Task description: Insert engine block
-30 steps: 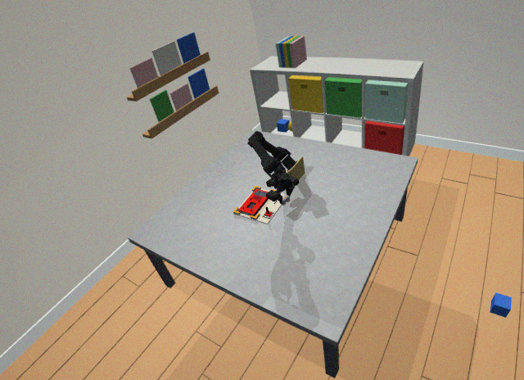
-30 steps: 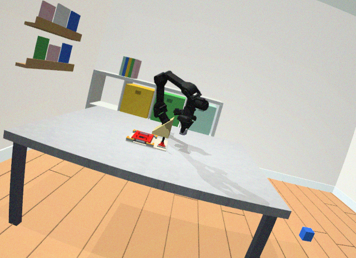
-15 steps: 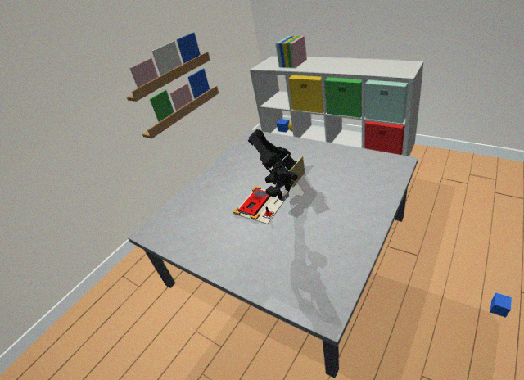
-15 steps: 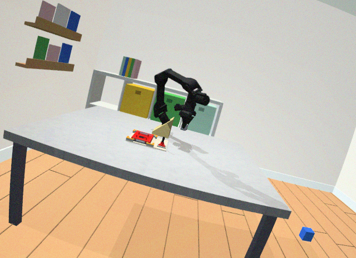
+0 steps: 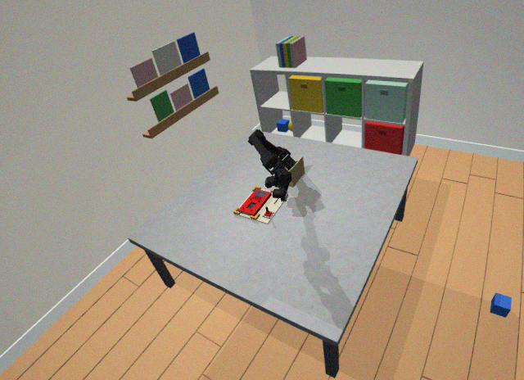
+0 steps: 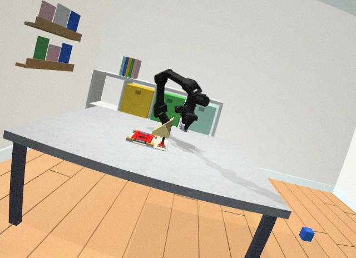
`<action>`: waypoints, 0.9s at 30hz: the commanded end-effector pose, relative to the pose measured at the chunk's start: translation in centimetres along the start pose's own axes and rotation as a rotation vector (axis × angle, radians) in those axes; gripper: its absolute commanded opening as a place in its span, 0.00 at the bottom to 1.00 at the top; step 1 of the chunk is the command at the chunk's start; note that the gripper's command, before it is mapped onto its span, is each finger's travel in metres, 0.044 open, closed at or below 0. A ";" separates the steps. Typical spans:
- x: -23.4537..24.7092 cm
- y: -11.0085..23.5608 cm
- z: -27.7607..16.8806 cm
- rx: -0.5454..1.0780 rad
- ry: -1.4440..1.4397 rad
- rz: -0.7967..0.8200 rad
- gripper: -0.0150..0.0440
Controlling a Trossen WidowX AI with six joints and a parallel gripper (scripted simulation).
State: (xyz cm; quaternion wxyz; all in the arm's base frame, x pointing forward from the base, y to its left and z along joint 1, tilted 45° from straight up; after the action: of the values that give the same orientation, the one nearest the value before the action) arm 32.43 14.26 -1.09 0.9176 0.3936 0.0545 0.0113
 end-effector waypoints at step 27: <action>0.0 -0.4 0.0 -0.001 1.013 0.002 0.25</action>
State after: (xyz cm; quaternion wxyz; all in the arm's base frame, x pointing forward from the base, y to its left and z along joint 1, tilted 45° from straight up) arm 32.40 14.02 -1.37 0.7939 0.3474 0.4626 0.1874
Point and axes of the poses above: the point midway between the two fingers, 35 mm back from their tips, its own y axis back along the fingers, its own x axis across the jaws, z = x × y, the point moved 2 cm from there along y, back along the fingers, and after that the axes turned 8 degrees about -y, right-handed, at the moved point
